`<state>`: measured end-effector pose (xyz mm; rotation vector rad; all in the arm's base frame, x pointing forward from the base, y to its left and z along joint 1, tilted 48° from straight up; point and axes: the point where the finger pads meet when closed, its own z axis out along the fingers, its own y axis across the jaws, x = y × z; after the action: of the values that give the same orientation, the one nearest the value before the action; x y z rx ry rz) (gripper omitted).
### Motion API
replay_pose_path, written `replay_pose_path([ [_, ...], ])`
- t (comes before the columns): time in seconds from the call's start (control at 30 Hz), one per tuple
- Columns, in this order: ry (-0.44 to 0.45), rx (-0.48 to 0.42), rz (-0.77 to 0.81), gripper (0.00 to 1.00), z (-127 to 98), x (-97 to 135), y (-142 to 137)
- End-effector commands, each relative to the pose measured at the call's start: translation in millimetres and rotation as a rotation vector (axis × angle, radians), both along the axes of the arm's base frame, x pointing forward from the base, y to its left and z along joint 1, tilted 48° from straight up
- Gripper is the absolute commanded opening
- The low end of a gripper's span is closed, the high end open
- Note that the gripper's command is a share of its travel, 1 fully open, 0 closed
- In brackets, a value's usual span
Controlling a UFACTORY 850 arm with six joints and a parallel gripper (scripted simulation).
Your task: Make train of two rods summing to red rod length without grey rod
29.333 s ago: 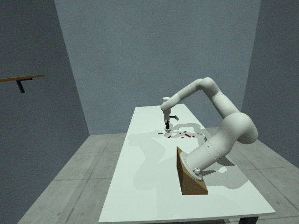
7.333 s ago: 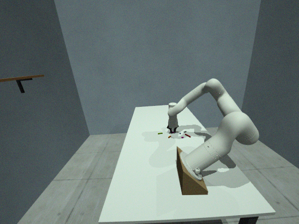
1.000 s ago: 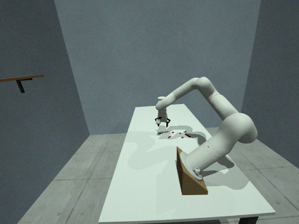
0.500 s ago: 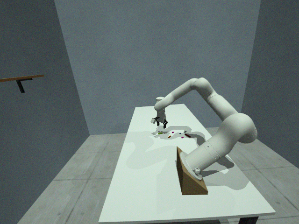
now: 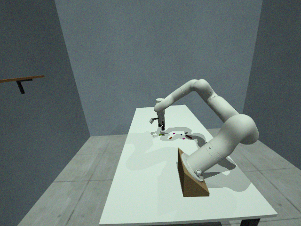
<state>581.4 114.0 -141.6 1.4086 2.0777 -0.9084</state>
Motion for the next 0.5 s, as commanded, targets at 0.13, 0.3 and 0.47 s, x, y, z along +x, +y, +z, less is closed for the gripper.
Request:
replay_pose_path([
  [0.13, -0.110, 0.002, -0.088, 1.00, -2.9, -0.2, 2.9],
  [0.3, -0.128, 0.002, -0.105, 1.00, -3.5, -0.4, 3.2],
  [0.47, -0.130, 0.002, -0.107, 1.00, -3.6, -0.4, 3.3],
])
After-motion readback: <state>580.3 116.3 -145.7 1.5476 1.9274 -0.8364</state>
